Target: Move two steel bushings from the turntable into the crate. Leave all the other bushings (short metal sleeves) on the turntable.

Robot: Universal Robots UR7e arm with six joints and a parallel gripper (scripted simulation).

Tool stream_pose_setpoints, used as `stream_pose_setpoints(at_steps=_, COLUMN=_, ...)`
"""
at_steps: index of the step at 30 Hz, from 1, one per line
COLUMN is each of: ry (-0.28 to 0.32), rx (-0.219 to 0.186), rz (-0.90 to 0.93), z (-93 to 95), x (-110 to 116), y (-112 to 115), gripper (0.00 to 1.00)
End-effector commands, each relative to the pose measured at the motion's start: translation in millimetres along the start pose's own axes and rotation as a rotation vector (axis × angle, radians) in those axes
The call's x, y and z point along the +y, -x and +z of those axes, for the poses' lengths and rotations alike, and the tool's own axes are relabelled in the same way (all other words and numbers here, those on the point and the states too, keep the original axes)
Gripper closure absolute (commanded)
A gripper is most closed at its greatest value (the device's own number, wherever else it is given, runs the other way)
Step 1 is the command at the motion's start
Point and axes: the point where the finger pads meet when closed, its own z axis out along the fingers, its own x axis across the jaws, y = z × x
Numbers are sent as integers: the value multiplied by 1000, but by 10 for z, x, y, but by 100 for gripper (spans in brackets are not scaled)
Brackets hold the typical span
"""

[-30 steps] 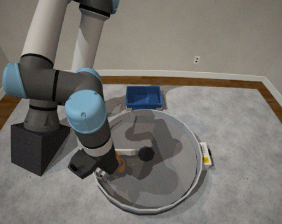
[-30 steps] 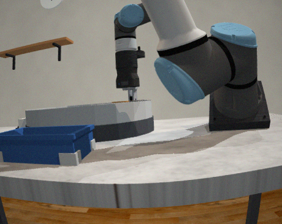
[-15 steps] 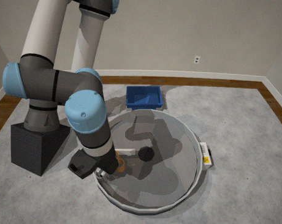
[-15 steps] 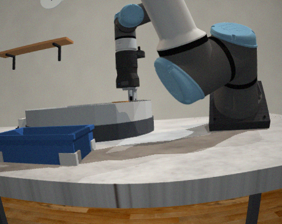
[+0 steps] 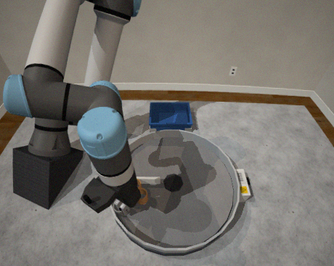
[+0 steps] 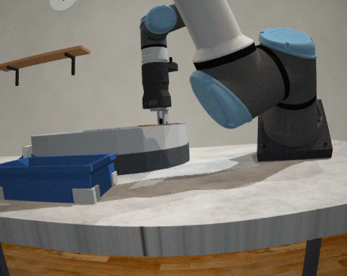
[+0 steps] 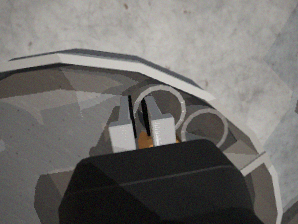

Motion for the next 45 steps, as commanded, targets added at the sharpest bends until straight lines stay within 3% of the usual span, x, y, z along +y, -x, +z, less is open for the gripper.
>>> stream_pose_setpoints(at_steps=1, ry=-1, rx=-1, rz=0, z=-5, x=-2, y=19, gripper=100)
stream_pose_setpoints(at_steps=45, ry=-1, rx=-1, rz=0, z=-152, x=-2, y=18, gripper=100)
